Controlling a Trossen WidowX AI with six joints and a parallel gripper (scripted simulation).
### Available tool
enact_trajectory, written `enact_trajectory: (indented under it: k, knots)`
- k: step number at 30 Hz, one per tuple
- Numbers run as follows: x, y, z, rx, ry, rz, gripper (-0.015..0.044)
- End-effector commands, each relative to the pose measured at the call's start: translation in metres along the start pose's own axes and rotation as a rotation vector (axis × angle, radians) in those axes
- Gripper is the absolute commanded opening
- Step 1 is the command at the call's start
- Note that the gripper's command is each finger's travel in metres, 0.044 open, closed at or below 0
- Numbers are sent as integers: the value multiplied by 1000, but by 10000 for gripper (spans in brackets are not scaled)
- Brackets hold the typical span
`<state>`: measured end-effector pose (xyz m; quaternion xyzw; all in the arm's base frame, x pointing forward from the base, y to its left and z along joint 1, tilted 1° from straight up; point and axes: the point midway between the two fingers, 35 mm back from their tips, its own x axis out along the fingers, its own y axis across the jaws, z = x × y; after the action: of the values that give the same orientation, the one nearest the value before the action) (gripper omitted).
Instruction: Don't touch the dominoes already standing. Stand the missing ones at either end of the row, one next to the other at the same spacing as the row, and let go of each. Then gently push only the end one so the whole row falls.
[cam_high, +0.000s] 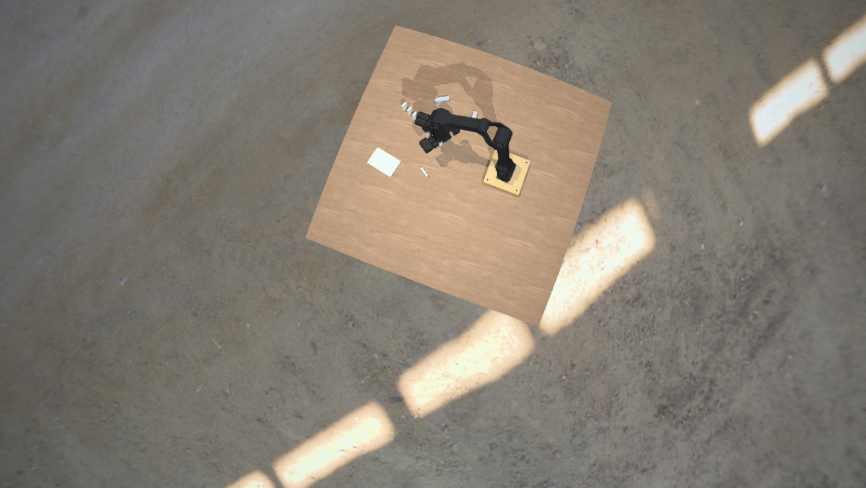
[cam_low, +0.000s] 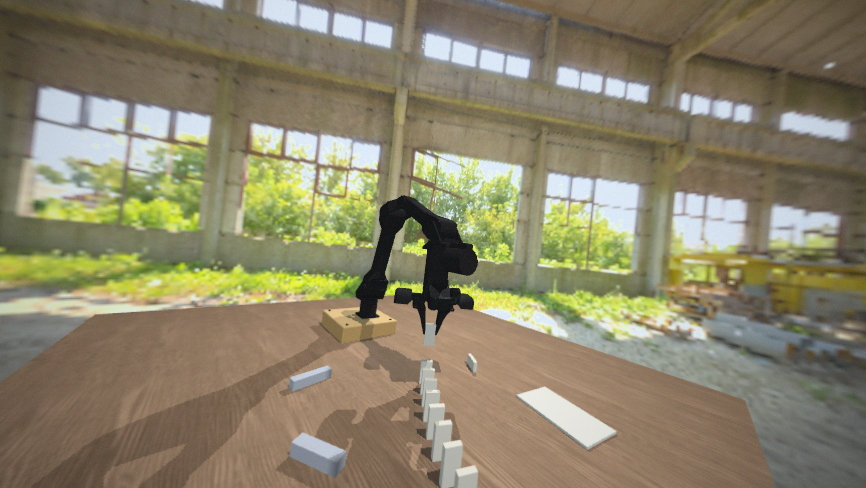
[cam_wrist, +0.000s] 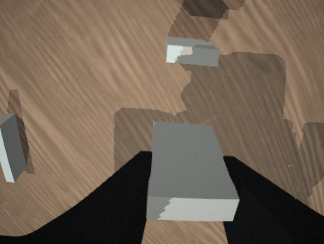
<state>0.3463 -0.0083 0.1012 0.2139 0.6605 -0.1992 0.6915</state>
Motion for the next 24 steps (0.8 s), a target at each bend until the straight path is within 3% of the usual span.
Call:
enact_trajectory:
  k: [1, 12, 24]
  knots:
    - [20, 0, -1, -3, 4, 2, 107]
    - [68, -4, -7, -3, 5, 3, 107]
    - [69, -4, -8, -3, 5, 3, 107]
